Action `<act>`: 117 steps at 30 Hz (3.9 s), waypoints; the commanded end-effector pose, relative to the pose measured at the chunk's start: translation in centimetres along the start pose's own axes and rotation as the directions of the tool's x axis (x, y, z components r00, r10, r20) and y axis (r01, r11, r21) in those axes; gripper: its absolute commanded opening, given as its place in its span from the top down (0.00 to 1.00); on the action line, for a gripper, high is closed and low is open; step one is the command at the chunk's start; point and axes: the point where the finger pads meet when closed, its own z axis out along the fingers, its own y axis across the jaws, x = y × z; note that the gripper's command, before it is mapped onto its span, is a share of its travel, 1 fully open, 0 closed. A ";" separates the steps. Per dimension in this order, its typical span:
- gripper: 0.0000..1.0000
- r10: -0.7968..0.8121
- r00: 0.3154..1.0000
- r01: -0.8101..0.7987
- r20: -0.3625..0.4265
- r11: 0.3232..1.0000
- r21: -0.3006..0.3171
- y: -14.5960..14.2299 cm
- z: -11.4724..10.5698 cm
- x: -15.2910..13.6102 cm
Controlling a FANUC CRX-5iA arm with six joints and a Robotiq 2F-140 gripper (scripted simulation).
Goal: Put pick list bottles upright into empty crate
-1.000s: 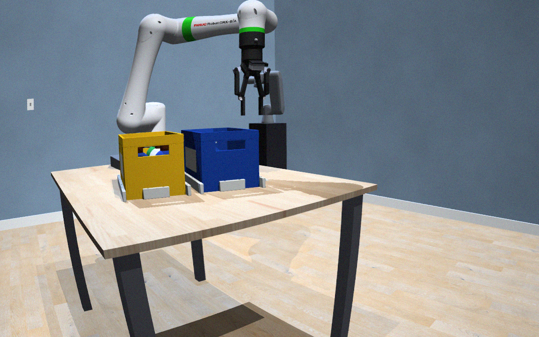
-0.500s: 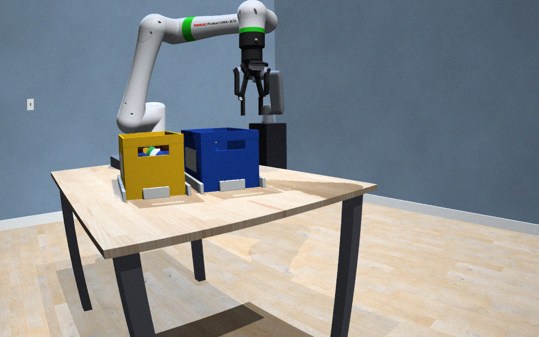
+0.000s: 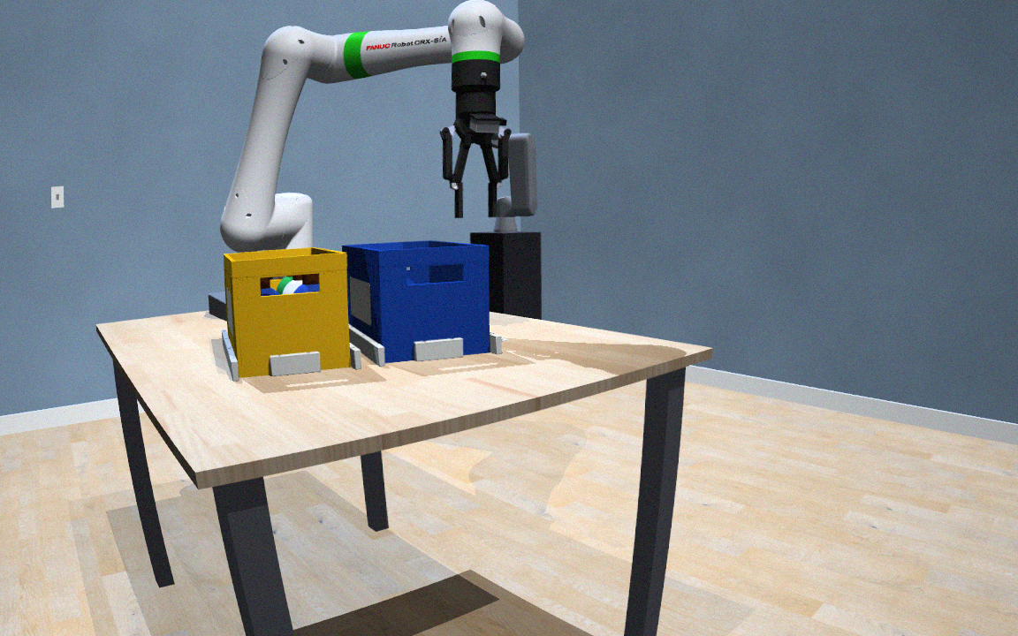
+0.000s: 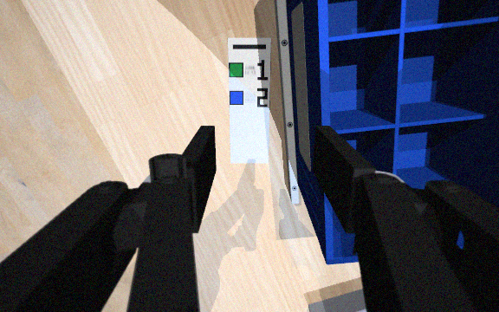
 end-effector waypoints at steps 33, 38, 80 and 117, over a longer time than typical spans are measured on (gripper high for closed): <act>0.56 -0.131 0.991 0.131 -0.002 0.991 0.000 12.4 -3.5 2.1; 0.56 -0.131 0.991 0.131 -0.002 0.991 0.000 14.8 -4.2 2.5; 0.56 -0.131 0.991 0.131 -0.002 0.991 0.000 31.9 -8.9 5.4; 0.56 -0.131 0.991 0.131 -0.002 0.991 0.000 38.0 -10.6 6.5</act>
